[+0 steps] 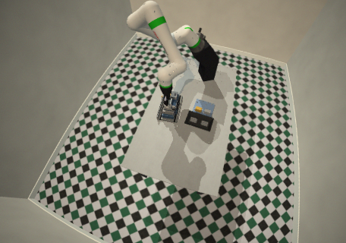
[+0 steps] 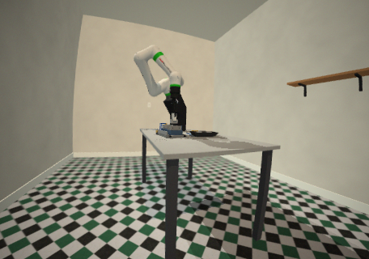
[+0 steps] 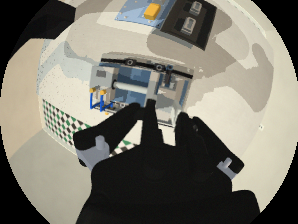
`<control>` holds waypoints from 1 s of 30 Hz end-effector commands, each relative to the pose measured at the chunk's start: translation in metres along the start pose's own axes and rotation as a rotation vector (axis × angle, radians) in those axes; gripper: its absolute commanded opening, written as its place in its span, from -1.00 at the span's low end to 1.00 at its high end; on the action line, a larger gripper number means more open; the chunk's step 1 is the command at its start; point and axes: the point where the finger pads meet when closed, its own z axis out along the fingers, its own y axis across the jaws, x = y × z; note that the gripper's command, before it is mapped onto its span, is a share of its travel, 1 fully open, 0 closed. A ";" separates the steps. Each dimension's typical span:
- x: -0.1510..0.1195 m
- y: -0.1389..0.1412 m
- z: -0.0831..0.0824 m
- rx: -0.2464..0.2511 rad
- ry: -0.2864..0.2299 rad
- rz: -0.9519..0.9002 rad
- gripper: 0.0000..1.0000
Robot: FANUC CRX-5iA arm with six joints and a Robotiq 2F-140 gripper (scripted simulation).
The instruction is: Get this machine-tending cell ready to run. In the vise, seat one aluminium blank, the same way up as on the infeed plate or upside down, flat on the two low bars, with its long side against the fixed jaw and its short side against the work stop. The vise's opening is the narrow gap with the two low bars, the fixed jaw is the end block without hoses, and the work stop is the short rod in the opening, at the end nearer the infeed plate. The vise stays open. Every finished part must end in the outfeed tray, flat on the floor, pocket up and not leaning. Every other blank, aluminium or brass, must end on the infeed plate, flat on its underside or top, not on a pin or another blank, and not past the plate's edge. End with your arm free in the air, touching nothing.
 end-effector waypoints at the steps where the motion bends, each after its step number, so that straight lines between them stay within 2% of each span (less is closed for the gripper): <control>1: 0.000 0.000 0.001 0.000 0.000 0.000 -1.00; 30: 0.000 0.001 0.014 0.000 0.000 0.000 -1.00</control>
